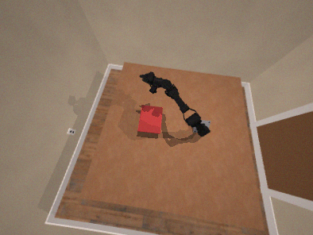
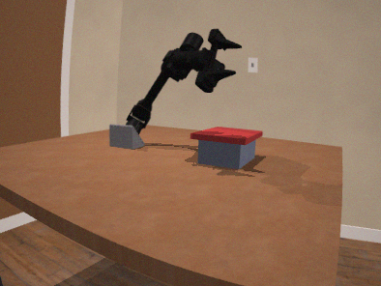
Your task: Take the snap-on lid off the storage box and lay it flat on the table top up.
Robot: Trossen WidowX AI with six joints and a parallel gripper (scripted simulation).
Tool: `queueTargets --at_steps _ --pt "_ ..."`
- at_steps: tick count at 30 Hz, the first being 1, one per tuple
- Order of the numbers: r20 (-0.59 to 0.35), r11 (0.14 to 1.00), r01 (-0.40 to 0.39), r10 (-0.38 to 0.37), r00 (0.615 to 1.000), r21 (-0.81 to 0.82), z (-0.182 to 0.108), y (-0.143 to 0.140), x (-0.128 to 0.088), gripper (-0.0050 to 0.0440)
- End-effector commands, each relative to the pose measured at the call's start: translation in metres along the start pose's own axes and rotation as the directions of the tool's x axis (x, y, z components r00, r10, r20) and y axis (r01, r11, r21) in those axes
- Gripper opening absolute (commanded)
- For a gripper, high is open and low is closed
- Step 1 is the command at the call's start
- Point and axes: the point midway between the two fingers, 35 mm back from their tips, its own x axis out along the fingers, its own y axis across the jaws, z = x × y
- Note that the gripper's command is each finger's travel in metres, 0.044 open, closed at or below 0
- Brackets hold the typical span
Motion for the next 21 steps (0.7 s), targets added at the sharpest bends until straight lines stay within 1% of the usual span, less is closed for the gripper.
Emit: queueTargets --at_steps 1,17,18,19,20,21 --pt "0.0 1.0 0.0 0.0 1.0 0.0 0.0 0.0 0.0 0.04" --pt "0.0 1.0 0.0 0.0 1.0 0.0 0.0 0.0 0.0 0.04" --pt "0.001 1.0 -0.005 0.005 1.0 0.02 0.001 0.0 -0.001 0.0376" --pt "0.002 0.997 -0.021 0.021 1.0 0.08 0.003 -0.001 -0.003 0.0352" --pt "0.006 0.982 -0.048 0.048 0.999 0.18 0.006 -0.002 -0.008 0.0328" --pt "0.01 0.951 -0.079 0.079 0.997 0.299 0.011 -0.003 -0.013 0.0304"
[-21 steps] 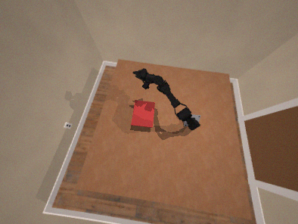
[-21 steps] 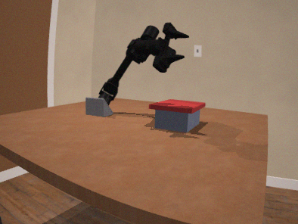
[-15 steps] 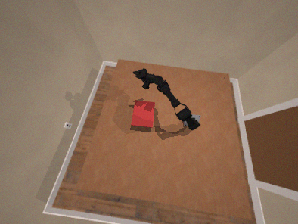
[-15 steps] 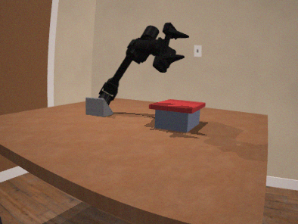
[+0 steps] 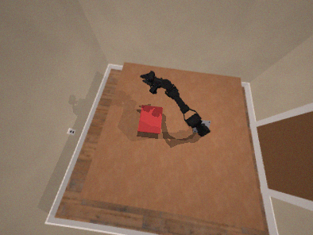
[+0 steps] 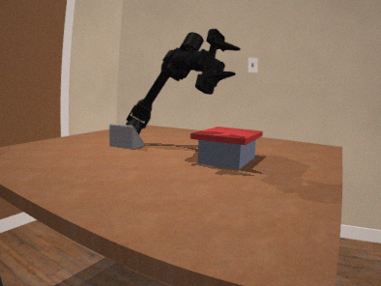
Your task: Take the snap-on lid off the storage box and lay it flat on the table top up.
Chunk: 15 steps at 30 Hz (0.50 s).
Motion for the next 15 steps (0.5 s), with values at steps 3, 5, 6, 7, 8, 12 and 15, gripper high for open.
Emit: queueTargets --at_steps 3,5,6,7,8,12,15 --pt "0.013 0.912 -0.11 0.114 0.993 0.394 0.022 -0.005 -0.025 0.0235" --pt "0.018 0.848 -0.134 0.146 0.989 0.513 0.028 -0.004 -0.033 0.0235" --pt "0.02 0.811 -0.144 0.161 0.987 0.567 0.031 -0.004 -0.037 0.0235" --pt "0.023 0.771 -0.153 0.176 0.984 0.618 0.035 -0.003 -0.041 0.0235" --pt "0.026 0.728 -0.159 0.191 0.981 0.667 0.038 -0.003 -0.045 0.0235" --pt "0.036 0.582 -0.17 0.234 0.971 0.795 0.048 0.0 -0.058 0.0235" --pt "0.049 0.406 -0.162 0.276 0.96 0.899 0.058 0.002 -0.071 0.0235"
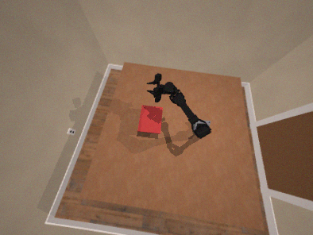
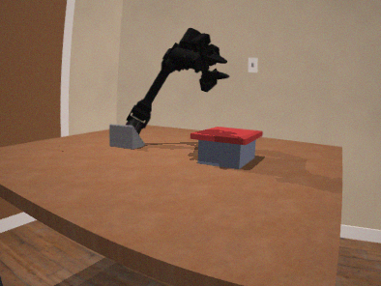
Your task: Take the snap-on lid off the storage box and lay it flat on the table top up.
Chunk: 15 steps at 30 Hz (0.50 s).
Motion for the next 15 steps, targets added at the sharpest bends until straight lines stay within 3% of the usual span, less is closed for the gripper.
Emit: queueTargets --at_steps 1,7,13,15 --pt "-0.042 0.963 -0.045 0.058 0.997 0.268 0.003 0.018 -0.022 0.0235" --pt "-0.087 0.778 -0.051 0.135 0.987 0.626 0.006 0.046 -0.048 0.0235" --pt "-0.119 0.476 0.005 0.21 0.97 0.879 0.009 0.076 -0.076 0.0235" --pt "-0.119 0.476 0.005 0.21 0.97 0.879 0.009 0.076 -0.076 0.0235"
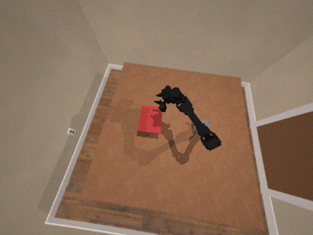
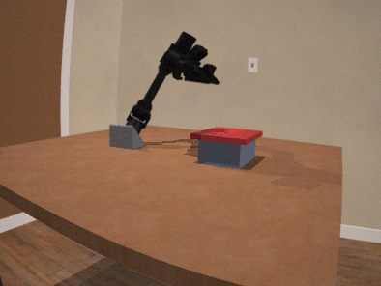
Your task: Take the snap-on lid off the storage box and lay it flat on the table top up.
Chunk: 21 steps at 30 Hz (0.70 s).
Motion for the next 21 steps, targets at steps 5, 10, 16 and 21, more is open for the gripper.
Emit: queueTargets --at_steps 5,10,16,21 --pt "-0.099 0.866 0.023 0.031 0.995 0.499 -0.041 0.026 -0.032 0.0235" --pt "-0.157 0.655 0.076 0.066 0.985 0.752 -0.068 0.045 -0.049 0.0235" --pt "-0.207 0.376 0.153 0.106 0.973 0.914 -0.094 0.063 -0.066 0.0235" --pt "-0.233 0.127 0.217 0.134 0.963 0.968 -0.11 0.074 -0.076 0.0235"
